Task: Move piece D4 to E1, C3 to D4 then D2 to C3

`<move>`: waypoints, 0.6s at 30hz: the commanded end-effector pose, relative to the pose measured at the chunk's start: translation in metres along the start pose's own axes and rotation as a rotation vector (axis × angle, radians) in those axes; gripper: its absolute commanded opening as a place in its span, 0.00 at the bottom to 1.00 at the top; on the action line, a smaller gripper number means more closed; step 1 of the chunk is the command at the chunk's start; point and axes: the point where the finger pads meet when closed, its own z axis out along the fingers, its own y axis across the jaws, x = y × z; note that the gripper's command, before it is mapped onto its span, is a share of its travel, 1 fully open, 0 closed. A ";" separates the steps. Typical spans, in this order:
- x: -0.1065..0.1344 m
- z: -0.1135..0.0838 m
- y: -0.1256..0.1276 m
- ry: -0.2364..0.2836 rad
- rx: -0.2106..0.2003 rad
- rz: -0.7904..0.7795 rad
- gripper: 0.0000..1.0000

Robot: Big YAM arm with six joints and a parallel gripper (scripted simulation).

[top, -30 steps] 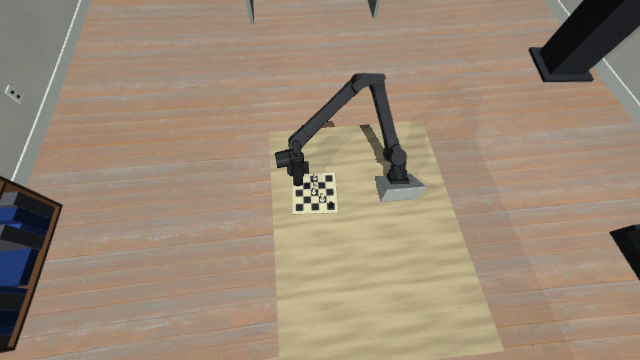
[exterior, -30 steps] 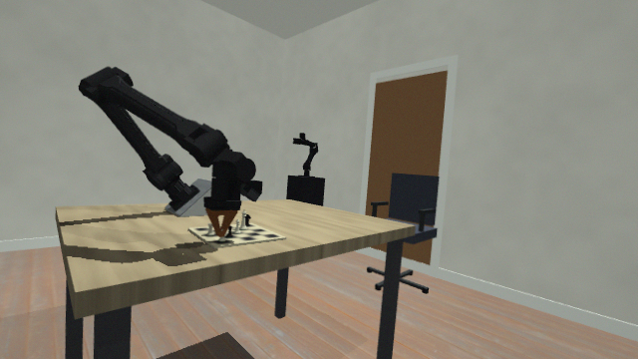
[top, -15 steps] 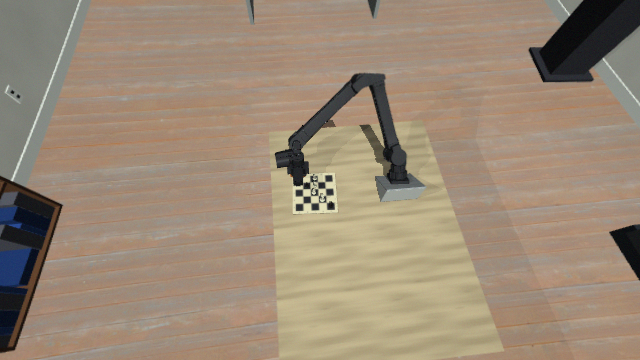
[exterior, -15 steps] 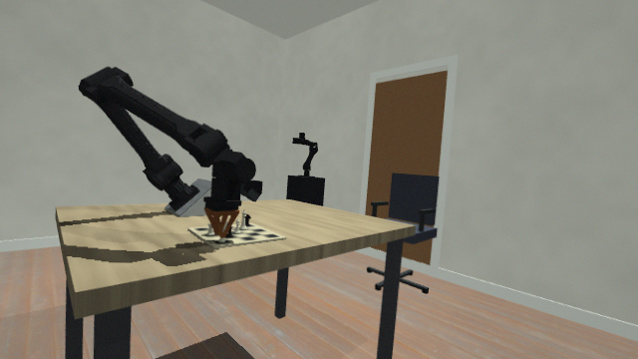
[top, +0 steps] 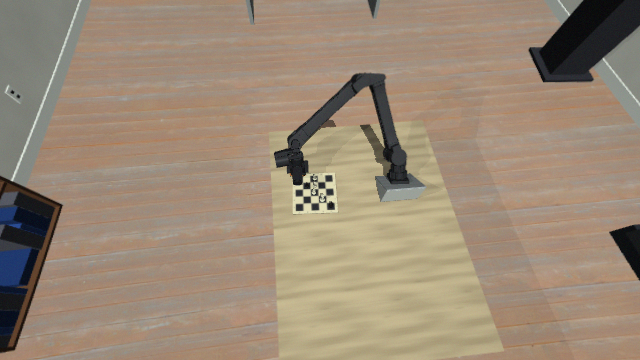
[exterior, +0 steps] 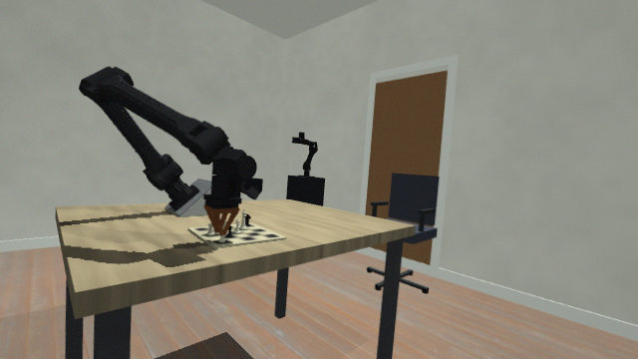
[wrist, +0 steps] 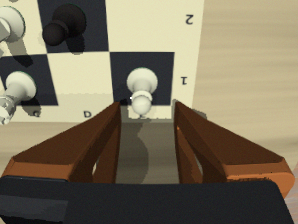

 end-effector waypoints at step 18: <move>-0.001 -0.068 0.005 0.002 -0.024 0.006 0.32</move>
